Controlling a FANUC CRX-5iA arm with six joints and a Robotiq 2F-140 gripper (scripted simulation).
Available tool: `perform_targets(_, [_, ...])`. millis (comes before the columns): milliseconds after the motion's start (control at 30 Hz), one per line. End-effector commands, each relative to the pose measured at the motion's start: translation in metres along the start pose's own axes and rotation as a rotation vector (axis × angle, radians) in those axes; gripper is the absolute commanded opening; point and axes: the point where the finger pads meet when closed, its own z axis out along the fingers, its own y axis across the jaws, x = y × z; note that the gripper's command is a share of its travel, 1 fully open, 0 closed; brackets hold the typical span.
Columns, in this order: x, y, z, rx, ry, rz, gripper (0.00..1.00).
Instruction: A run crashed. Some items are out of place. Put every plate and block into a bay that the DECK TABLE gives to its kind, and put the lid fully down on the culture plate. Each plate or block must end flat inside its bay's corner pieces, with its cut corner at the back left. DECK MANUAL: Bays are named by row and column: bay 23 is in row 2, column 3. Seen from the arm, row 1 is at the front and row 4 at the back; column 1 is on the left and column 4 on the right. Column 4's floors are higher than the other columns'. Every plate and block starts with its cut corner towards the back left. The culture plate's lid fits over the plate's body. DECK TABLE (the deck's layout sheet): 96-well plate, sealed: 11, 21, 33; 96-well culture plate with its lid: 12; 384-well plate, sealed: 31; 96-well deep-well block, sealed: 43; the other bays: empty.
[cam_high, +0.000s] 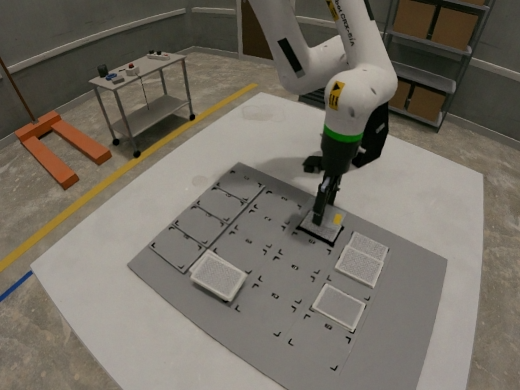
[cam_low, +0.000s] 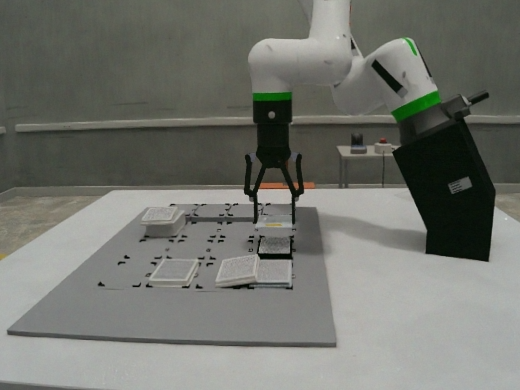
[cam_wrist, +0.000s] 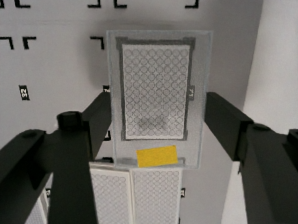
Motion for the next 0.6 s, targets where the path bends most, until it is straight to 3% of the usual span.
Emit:
perform_targets(0, [-0.0069, -0.0006, -0.0002, 0.001, 0.0, 0.0, 0.1])
perform_targets(567, [-0.0063, -0.0006, 0.0079, 0.001, 0.0, 0.0, 0.1])
